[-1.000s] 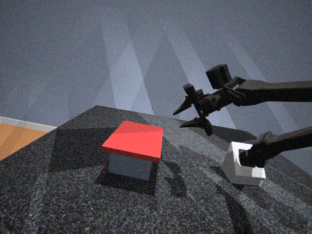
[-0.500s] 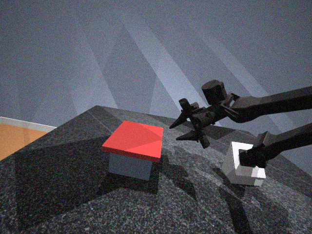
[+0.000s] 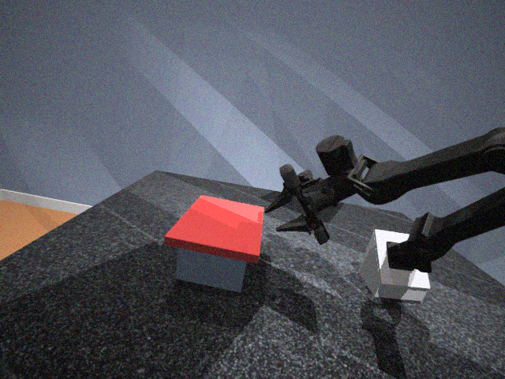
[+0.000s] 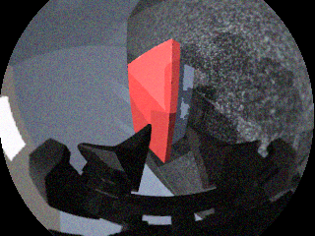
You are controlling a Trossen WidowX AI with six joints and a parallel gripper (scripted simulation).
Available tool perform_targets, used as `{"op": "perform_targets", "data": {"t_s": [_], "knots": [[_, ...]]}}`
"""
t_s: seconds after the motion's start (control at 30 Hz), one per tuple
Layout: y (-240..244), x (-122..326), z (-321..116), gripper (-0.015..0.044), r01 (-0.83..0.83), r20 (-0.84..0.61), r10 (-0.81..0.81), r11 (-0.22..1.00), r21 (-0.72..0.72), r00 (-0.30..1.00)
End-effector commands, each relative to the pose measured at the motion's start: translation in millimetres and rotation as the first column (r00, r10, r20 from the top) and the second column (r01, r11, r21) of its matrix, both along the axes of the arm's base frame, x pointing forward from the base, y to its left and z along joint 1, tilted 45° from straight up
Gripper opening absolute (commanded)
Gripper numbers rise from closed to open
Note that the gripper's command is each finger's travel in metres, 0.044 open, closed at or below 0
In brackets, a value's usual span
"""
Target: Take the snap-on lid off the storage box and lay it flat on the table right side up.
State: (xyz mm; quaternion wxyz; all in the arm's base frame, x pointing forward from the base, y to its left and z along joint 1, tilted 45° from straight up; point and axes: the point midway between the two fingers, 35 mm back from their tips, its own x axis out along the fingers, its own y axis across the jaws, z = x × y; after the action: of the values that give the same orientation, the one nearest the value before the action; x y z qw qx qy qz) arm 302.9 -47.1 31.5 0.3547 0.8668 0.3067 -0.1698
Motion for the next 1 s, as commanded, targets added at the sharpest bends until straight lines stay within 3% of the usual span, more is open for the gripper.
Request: {"op": "perform_targets", "data": {"t_s": [0.0,0.77,0.83,0.97], "knots": [[1,5,-4,0.0235,0.006,-0.004,-0.006,1.000,0.000,1.000],[19,30,-21,0.0235,0.008,0.004,-0.008,1.000,0.007,1.000],[19,30,-21,0.0183,0.008,0.004,-0.008,1.000,0.007,1.000],[19,30,-21,0.0156,0.008,0.004,-0.008,1.000,0.007,1.000]]}}
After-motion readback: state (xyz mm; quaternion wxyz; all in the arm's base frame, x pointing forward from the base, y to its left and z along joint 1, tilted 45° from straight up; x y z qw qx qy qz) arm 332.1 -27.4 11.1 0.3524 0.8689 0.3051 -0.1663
